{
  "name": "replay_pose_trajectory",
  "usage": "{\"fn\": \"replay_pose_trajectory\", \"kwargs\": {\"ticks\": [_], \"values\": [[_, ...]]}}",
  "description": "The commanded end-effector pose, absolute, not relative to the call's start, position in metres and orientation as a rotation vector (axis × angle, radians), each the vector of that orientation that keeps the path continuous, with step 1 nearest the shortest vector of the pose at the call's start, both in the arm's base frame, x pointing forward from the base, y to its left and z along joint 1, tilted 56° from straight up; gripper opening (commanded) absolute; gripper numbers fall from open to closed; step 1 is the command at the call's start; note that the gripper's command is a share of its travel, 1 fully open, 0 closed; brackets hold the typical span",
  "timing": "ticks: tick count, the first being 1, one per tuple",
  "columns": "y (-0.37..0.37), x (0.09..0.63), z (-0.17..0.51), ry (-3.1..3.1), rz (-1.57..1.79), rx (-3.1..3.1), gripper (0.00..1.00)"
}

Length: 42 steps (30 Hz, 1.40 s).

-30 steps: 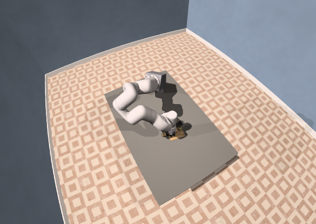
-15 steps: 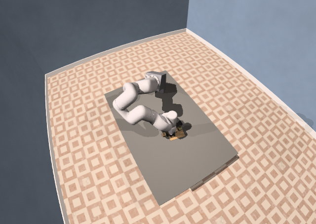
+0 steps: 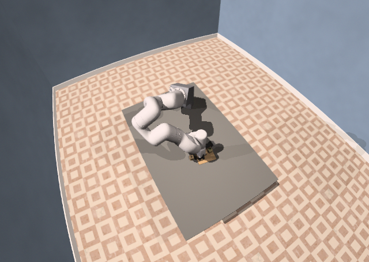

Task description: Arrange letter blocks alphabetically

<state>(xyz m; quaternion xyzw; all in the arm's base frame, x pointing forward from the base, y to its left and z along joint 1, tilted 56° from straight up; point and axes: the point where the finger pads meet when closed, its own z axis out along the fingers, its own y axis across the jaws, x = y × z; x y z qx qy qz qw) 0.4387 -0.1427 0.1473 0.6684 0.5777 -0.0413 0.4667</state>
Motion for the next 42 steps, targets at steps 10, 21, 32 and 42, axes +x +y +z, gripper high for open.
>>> {"fn": "replay_pose_trajectory", "kwargs": {"ticks": [10,21,32,42], "values": [[-0.142,0.439,0.148,1.419,-0.099,1.638,0.31],[-0.142,0.439,0.148,1.419,-0.099,1.638,0.43],[-0.142,0.439,0.148,1.419,-0.099,1.638,0.47],[-0.131,0.431,0.157,1.419,-0.099,1.638,0.47]]}}
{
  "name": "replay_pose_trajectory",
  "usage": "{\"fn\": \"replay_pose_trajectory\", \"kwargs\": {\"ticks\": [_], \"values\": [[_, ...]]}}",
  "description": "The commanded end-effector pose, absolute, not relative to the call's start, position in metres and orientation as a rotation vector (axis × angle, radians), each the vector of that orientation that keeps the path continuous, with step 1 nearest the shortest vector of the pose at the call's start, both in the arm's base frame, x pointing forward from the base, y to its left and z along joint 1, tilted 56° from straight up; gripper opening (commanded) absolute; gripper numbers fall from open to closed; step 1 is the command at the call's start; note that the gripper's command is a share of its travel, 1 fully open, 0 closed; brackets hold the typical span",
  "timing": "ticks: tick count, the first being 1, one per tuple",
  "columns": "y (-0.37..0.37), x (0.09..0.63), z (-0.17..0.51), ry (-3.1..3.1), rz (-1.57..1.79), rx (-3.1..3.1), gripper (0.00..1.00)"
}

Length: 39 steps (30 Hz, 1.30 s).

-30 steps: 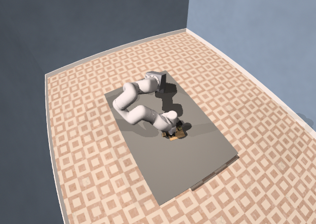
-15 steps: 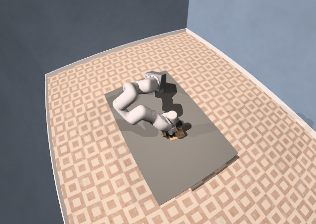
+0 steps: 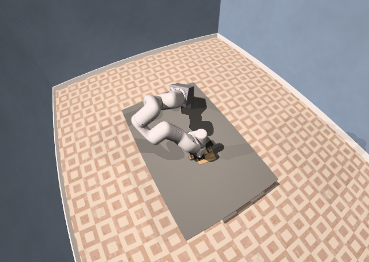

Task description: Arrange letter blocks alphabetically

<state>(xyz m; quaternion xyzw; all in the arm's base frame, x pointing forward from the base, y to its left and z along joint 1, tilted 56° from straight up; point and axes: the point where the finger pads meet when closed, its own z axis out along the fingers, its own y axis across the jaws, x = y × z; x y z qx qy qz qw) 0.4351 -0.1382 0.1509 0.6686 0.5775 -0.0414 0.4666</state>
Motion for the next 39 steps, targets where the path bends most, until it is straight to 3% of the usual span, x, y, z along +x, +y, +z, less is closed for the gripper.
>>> {"fn": "replay_pose_trajectory", "kwargs": {"ticks": [1,23,24,39], "values": [[-0.128,0.429,0.16,1.419,-0.099,1.638,0.47],[-0.081,0.396,0.198,1.419,-0.099,1.638,0.47],[-0.081,0.396,0.198,1.419,-0.099,1.638,1.0],[-0.081,0.396,0.198,1.419,-0.099,1.638,1.0]]}}
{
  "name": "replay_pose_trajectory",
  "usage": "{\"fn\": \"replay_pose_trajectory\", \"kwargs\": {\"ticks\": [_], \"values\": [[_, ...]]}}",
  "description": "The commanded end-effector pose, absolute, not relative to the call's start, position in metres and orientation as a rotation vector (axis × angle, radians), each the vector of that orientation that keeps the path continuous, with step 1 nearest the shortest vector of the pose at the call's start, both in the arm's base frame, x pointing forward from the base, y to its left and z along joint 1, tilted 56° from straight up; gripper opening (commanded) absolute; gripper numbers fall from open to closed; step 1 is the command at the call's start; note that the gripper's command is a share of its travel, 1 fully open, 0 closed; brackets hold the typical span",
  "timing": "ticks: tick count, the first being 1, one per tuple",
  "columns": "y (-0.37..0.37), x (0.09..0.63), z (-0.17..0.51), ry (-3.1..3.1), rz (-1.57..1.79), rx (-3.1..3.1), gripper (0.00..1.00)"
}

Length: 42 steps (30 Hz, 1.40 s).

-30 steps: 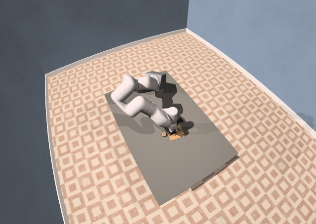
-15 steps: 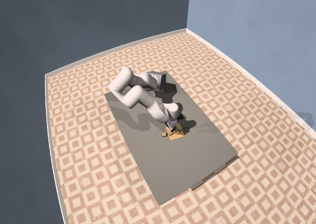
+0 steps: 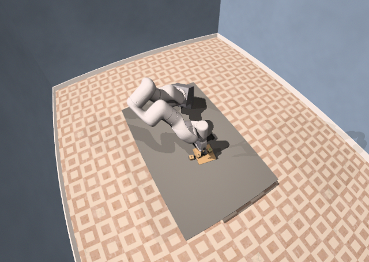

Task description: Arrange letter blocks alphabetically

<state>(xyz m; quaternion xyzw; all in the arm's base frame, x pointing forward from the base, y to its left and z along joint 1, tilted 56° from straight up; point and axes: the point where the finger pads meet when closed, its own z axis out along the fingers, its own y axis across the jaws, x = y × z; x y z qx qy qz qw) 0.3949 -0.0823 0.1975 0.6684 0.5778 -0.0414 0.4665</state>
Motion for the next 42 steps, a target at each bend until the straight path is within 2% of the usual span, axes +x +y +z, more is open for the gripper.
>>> {"fn": "replay_pose_trajectory", "kwargs": {"ticks": [1,42], "values": [[-0.081,0.396,0.198,1.419,-0.099,1.638,1.0],[-0.025,0.354,0.246,1.419,-0.099,1.638,1.0]]}}
